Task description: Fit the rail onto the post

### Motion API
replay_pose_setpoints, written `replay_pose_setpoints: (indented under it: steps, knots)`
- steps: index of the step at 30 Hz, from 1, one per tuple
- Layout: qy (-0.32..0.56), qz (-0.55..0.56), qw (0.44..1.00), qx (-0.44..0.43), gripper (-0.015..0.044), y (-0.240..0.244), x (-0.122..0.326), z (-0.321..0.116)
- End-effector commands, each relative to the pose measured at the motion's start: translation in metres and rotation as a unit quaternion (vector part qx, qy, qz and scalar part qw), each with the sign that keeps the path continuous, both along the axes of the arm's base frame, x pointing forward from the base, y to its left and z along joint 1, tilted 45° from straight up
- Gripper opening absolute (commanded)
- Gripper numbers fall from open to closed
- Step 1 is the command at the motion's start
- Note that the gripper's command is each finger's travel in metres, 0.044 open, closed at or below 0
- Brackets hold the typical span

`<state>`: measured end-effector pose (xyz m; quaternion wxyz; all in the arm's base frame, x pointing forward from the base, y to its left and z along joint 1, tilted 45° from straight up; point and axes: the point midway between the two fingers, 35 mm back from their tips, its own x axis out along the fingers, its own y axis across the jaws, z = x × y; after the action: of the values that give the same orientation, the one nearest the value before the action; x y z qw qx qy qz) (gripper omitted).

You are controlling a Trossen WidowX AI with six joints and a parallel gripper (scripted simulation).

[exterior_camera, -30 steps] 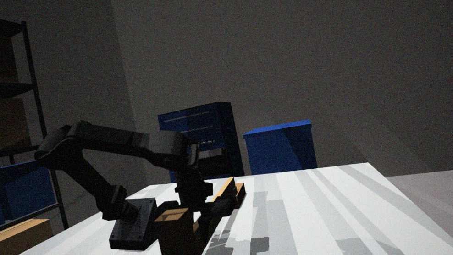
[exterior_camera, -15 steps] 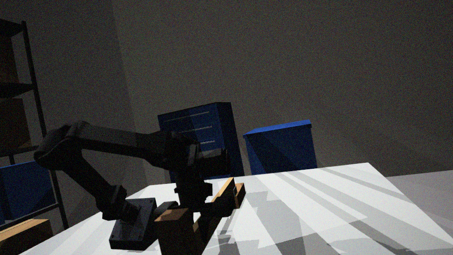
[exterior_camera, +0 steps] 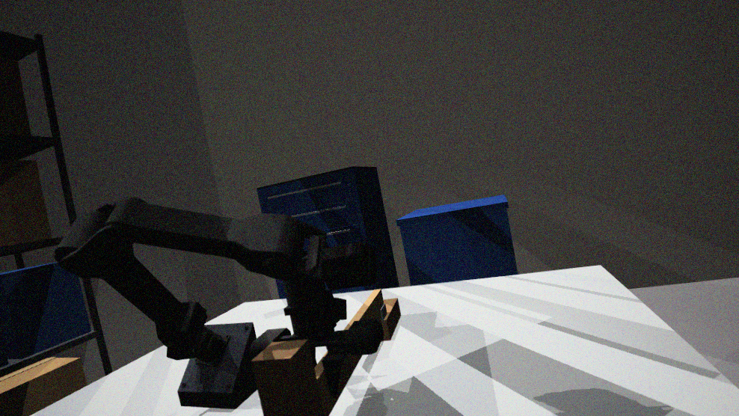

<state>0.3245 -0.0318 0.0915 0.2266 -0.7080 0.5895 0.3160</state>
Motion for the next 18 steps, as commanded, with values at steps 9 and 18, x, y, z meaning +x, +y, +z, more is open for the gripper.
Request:
replay_pose_setpoints:
  steps: [9,18]
  knots:
    - [-0.002,0.000,1.000,-0.004,0.0000,0.0002,-0.0001,-0.0022]
    - [-0.002,0.000,1.000,-0.004,0.0000,0.0019,-0.0007,-0.0024]
